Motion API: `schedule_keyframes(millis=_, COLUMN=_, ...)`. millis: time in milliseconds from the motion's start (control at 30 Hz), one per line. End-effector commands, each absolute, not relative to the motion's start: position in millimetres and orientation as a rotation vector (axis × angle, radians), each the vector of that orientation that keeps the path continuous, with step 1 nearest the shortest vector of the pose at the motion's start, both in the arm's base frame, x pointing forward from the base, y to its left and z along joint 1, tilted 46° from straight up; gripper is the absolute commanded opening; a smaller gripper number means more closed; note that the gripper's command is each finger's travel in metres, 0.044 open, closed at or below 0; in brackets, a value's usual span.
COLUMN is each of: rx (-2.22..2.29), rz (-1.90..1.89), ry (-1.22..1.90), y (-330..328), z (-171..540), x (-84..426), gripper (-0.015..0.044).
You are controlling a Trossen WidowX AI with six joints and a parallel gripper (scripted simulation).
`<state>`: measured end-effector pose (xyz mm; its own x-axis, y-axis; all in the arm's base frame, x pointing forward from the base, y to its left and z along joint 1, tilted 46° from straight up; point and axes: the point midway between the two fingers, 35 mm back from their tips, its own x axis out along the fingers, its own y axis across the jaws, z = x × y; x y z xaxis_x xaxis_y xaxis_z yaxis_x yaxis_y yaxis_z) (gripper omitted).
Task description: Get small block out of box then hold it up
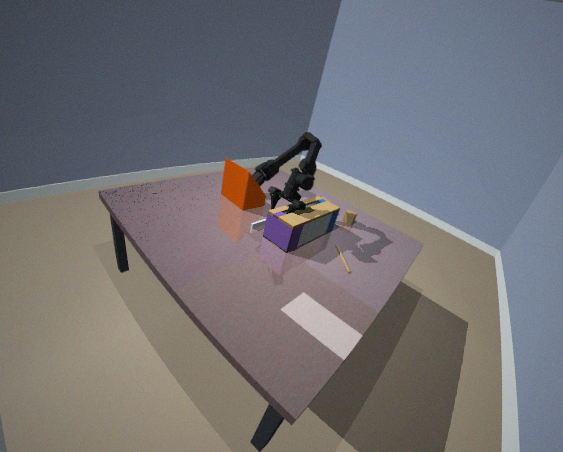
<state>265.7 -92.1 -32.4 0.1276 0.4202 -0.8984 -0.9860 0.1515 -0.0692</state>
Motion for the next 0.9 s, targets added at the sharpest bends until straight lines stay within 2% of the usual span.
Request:
schedule_keyframes(millis=0, rx=-0.842, rz=1.217, ry=0.872, y=-101, z=-39, x=266, gripper=0.0400)
schedule_keyframes(millis=200, rx=-0.842, rz=1.216, ry=0.873, y=-109, z=-44, x=265, gripper=0.0400)
schedule_keyframes(millis=433, rx=-0.836, rz=1.217, ry=0.876, y=-149, z=1, x=255, gripper=0.0400)
schedule_keyframes(millis=567, rx=-0.834, rz=1.204, ry=0.877, y=-149, z=-1, x=256, gripper=0.0400)
schedule_keyframes(millis=700, rx=-0.699, rz=1.105, ry=0.940, y=-154, z=1, x=253, gripper=0.0295)
schedule_keyframes(millis=867, rx=-0.253, rz=0.822, ry=1.116, y=-159, z=-4, x=247, gripper=0.0285)
